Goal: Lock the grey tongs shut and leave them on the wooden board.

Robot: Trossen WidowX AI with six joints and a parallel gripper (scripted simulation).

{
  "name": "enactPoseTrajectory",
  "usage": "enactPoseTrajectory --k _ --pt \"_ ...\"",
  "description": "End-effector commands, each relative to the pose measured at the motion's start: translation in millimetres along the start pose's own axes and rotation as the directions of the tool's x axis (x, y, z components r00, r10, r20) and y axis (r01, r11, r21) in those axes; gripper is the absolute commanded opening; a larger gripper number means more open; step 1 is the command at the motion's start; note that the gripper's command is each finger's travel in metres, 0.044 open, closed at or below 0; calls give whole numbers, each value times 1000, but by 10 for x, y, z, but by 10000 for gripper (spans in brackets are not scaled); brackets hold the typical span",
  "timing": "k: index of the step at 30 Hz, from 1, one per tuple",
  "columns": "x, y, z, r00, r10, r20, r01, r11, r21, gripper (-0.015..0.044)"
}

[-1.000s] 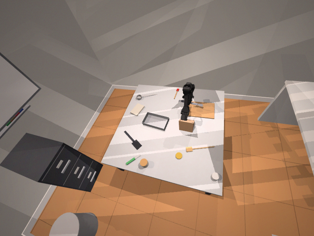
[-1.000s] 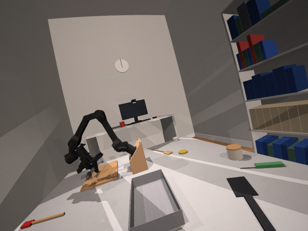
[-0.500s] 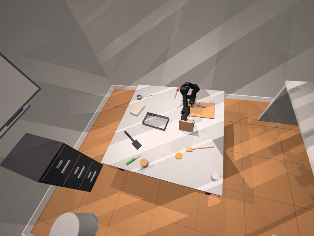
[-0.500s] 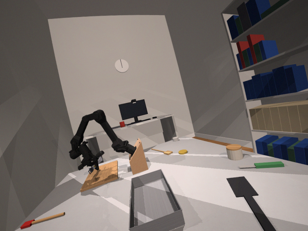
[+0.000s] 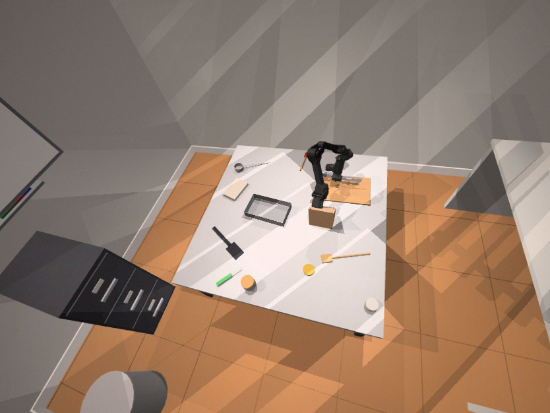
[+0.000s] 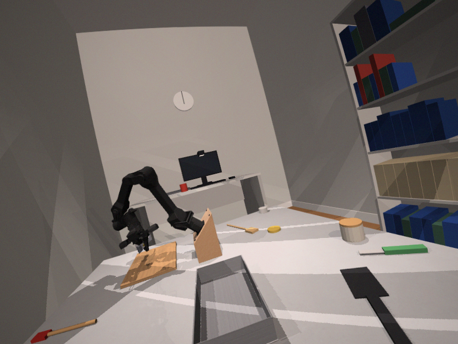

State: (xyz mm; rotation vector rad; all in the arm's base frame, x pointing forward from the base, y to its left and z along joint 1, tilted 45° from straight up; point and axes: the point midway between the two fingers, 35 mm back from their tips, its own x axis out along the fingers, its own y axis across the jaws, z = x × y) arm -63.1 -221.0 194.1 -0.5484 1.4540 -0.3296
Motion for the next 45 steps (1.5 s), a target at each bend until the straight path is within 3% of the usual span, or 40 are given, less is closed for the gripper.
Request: enactPoseTrajectory --k 1,26,37,45 --pt "-76 10 -102 999 -41 -11 41 998 -40 -150" --pt "-435 169 -627 969 -224 -100 190 943 -272 -150" --pt "-435 172 -628 969 -224 -103 188 943 -274 -150" --pt "-335 222 -568 972 -155 -179 94 947 -306 -150"
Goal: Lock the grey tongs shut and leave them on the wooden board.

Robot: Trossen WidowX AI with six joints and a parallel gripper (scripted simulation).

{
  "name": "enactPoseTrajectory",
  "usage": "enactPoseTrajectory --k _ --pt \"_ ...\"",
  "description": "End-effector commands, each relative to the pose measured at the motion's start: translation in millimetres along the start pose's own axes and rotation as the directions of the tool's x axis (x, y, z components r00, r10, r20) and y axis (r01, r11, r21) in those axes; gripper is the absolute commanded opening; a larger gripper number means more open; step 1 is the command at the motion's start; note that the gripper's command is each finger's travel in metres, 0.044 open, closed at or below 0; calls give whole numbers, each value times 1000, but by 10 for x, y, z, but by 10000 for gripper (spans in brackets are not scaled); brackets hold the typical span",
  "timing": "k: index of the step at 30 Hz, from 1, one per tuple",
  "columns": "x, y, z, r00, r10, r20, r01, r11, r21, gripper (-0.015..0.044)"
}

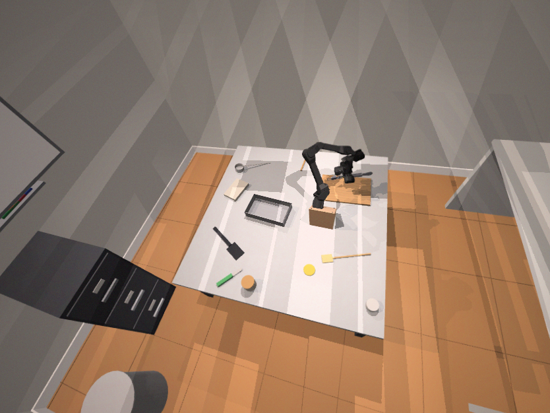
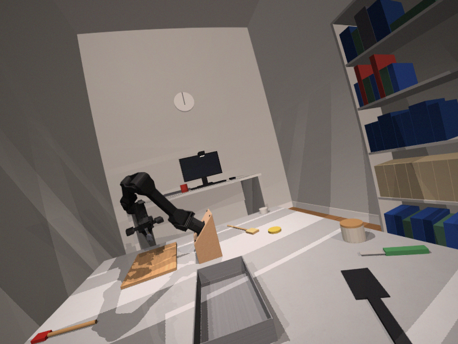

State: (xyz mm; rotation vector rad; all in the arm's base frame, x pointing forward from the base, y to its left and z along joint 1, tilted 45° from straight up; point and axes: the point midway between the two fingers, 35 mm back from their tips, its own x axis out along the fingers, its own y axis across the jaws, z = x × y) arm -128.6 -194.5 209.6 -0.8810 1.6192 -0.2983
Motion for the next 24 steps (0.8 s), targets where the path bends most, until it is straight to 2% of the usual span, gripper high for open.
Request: enactPoseTrajectory --k 1,12,24 --pt "8 5 47 997 45 -56 -47 998 -33 -150" --pt "76 45 120 969 132 -210 -151 986 -76 -150" --pt "64 31 144 902 136 -409 -181 981 -73 -150"
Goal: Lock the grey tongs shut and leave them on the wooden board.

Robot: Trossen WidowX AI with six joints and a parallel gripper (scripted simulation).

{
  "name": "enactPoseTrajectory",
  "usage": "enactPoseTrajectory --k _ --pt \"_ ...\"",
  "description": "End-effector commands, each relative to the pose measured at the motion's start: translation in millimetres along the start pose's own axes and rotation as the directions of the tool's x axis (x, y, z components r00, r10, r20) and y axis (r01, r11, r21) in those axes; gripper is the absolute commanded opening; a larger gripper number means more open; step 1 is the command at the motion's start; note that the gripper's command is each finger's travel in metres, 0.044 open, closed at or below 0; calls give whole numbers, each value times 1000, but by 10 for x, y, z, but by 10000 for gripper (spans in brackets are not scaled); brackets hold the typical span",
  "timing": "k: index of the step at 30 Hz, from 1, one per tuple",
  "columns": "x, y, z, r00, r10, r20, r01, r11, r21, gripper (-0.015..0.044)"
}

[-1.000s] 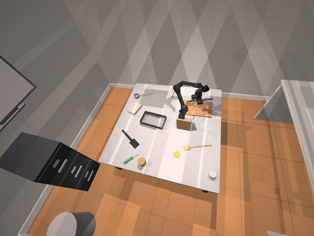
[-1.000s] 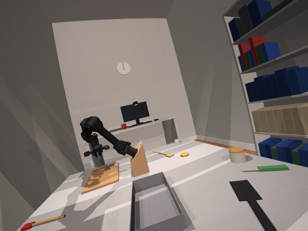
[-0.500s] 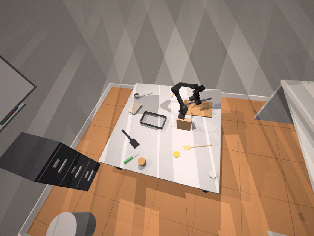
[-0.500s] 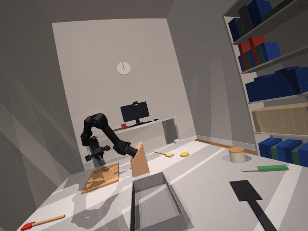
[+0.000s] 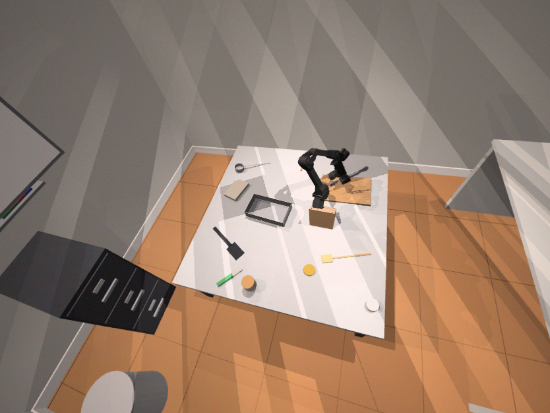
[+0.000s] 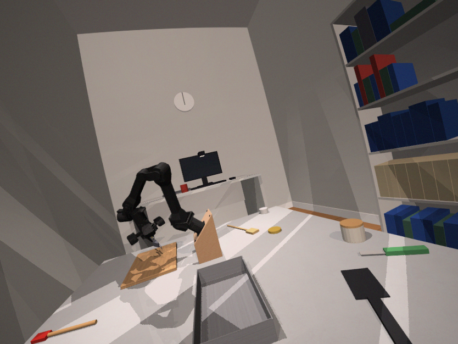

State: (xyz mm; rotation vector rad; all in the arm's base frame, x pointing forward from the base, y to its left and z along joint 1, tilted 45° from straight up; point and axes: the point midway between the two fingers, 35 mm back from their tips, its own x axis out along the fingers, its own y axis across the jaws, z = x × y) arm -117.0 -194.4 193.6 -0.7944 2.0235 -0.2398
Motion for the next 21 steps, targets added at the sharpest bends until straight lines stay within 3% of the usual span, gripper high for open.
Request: enactPoseTrajectory --k 1,21 --pt "-56 -18 -27 995 -7 -102 8 1000 12 -150" --pt "-249 -57 -56 893 -72 -445 149 979 141 -150"
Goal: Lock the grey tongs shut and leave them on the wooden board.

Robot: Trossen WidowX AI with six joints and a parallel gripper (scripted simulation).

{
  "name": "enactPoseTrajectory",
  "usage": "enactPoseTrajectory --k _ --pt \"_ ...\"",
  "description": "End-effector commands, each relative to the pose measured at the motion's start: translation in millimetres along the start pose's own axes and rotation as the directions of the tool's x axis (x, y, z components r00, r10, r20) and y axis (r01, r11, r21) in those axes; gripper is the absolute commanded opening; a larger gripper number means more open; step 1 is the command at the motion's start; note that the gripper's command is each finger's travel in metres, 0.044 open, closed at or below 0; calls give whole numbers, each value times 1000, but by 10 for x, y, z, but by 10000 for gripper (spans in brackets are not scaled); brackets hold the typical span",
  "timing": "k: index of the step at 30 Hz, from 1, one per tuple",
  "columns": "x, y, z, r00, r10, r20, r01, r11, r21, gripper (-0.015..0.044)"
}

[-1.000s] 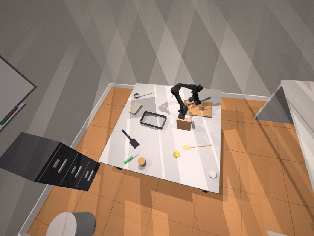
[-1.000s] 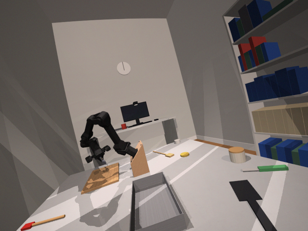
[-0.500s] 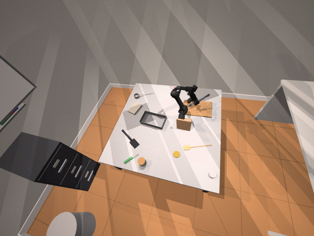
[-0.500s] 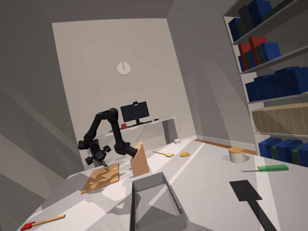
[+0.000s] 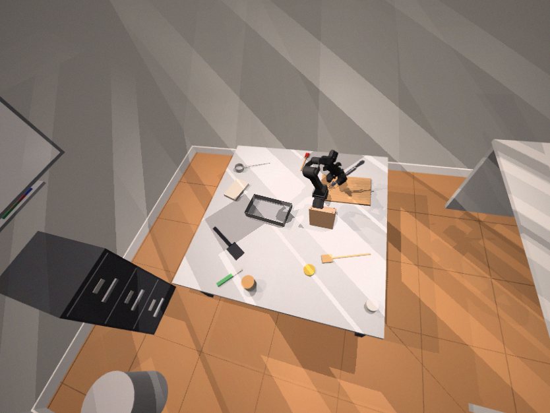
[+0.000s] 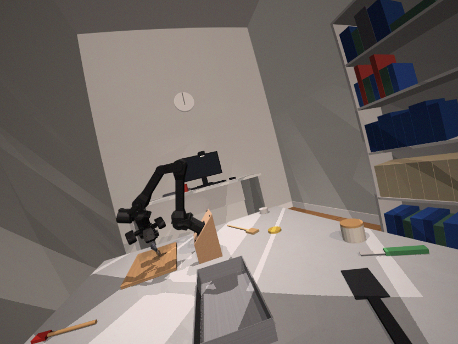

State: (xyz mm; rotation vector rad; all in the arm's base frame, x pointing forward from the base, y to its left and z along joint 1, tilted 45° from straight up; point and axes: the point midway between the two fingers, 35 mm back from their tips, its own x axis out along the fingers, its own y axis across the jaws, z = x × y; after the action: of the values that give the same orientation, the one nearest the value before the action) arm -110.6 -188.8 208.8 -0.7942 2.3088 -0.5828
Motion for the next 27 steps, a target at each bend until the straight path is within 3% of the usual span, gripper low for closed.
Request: enactPoseTrajectory --k 1,6,27 --pt "-80 -15 -64 995 -39 -92 46 996 73 -150" --pt "-122 -13 -80 987 -59 -146 77 989 123 -150" --pt "-122 -13 -80 987 -59 -146 77 989 123 -150"
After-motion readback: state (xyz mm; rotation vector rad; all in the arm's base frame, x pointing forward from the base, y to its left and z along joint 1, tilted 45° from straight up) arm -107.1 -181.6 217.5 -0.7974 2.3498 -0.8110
